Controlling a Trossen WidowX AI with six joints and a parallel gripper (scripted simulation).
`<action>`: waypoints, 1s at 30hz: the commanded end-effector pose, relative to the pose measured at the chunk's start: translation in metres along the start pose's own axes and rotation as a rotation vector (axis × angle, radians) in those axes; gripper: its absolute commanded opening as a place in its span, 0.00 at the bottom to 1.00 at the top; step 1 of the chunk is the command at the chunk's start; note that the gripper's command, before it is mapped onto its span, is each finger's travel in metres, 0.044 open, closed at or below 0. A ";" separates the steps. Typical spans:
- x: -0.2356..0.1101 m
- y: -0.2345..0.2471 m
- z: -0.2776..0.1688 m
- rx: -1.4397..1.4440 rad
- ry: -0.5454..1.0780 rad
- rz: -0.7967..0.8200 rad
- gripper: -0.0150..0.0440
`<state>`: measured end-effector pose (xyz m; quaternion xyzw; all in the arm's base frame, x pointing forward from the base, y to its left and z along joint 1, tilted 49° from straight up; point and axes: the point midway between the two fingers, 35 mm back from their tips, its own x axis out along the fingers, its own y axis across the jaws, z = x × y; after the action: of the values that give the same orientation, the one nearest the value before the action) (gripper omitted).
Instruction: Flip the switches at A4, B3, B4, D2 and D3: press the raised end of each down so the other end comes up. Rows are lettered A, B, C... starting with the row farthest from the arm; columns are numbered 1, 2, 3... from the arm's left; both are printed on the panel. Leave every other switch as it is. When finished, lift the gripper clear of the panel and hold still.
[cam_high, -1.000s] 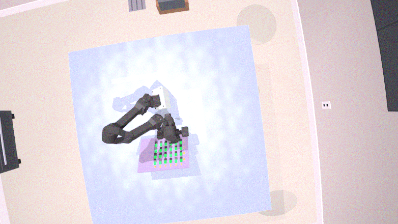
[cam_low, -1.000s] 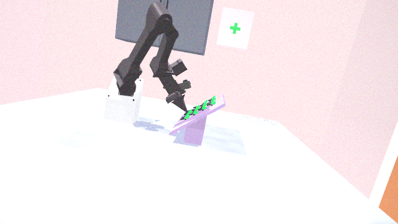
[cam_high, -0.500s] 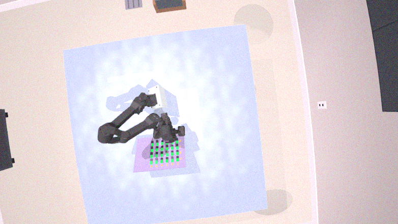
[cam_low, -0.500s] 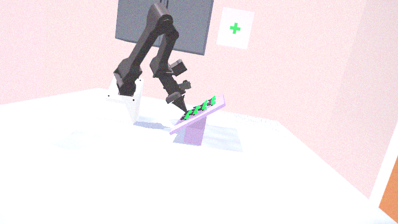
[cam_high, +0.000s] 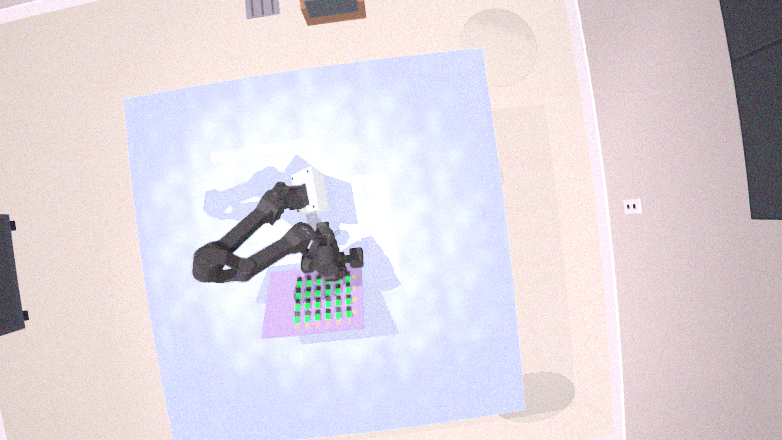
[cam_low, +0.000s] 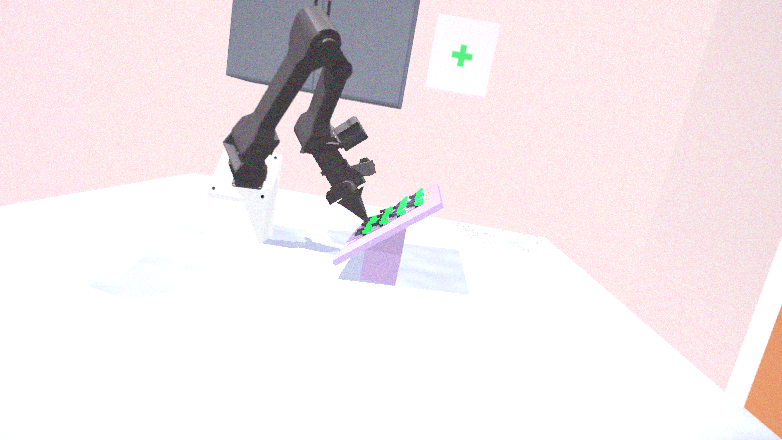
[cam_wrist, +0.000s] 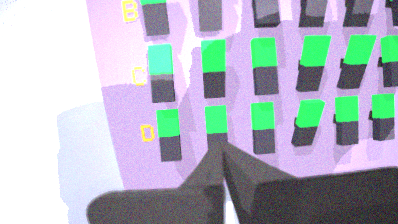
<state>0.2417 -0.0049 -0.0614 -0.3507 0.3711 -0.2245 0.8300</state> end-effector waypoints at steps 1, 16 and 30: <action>0.001 0.000 0.000 -0.005 0.001 0.004 0.25; 0.003 0.000 -0.001 -0.005 0.001 0.004 0.25; 0.005 0.000 -0.001 -0.005 0.001 0.004 0.25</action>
<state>0.2441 -0.0076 -0.0632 -0.3509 0.3711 -0.2246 0.8299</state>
